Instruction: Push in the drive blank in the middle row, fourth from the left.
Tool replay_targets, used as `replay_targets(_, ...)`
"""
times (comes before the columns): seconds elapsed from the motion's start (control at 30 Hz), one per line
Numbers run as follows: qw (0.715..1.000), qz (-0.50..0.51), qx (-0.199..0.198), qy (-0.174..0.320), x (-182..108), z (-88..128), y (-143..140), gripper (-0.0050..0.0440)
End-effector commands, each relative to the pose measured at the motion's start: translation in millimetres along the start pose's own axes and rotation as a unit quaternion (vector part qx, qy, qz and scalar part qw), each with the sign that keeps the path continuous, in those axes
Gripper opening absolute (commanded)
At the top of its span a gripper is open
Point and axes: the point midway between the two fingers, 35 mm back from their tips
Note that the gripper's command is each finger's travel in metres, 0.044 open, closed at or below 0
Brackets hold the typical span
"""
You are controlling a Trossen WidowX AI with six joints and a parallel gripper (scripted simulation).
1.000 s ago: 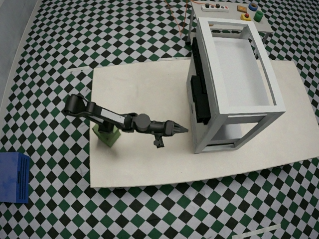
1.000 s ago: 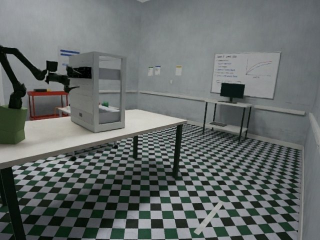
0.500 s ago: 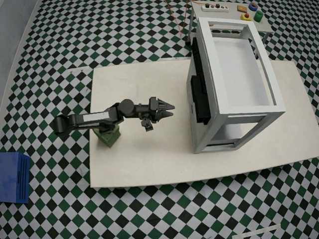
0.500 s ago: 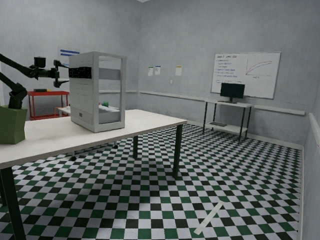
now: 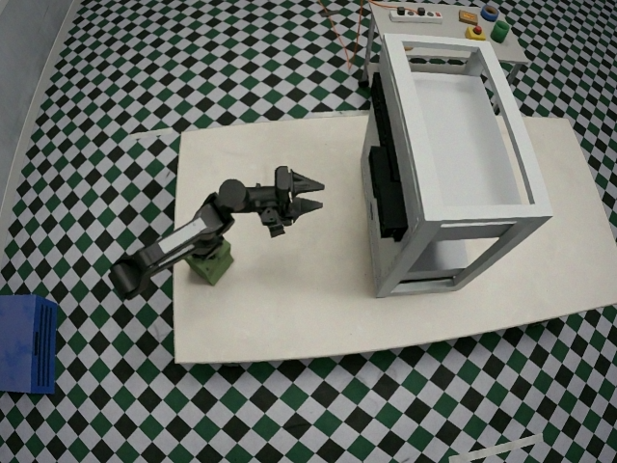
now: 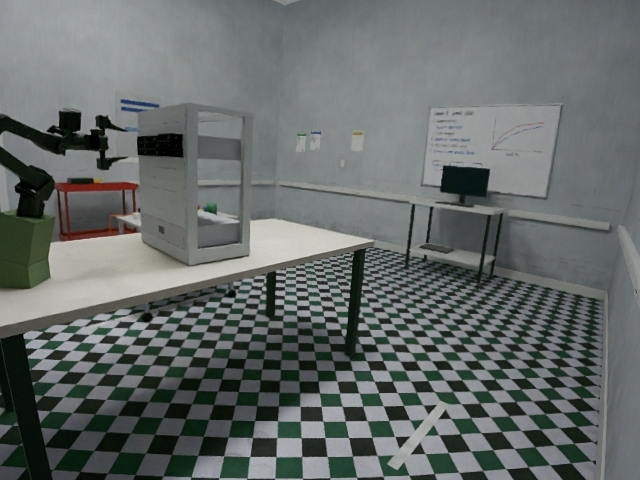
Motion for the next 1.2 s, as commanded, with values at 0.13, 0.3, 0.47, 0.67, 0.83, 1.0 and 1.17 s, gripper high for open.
replay_targets(0.13, 1.0, 0.008, 0.002, -0.001, -6.8, 7.2, 3.4, 0.044)
replay_targets(0.3, 1.0, 0.009, 0.002, 0.0, -7.2, 7.5, 3.5, 0.044)
replay_targets(0.47, 1.0, 0.009, 0.002, 0.0, -7.3, 7.6, 3.5, 0.044)
replay_targets(0.67, 1.0, 0.009, 0.002, 0.0, -7.3, 7.6, 3.5, 0.044)
replay_targets(0.83, 1.0, 0.009, 0.002, 0.0, -7.3, 7.6, 3.5, 0.044)
replay_targets(1.0, 1.0, 0.009, 0.002, 0.0, -7.8, 6.8, 3.3, 0.044)
replay_targets(1.17, 1.0, 0.009, 0.002, 0.0, -10.7, 2.4, 2.3, 0.044)
Point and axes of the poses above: the point midway between the two fingers, 35 mm back from their tips, its own z axis back along the fingers, its own y axis across the jaws, x = y × z, and after that the axes turned 1 degree about -z, right-handed
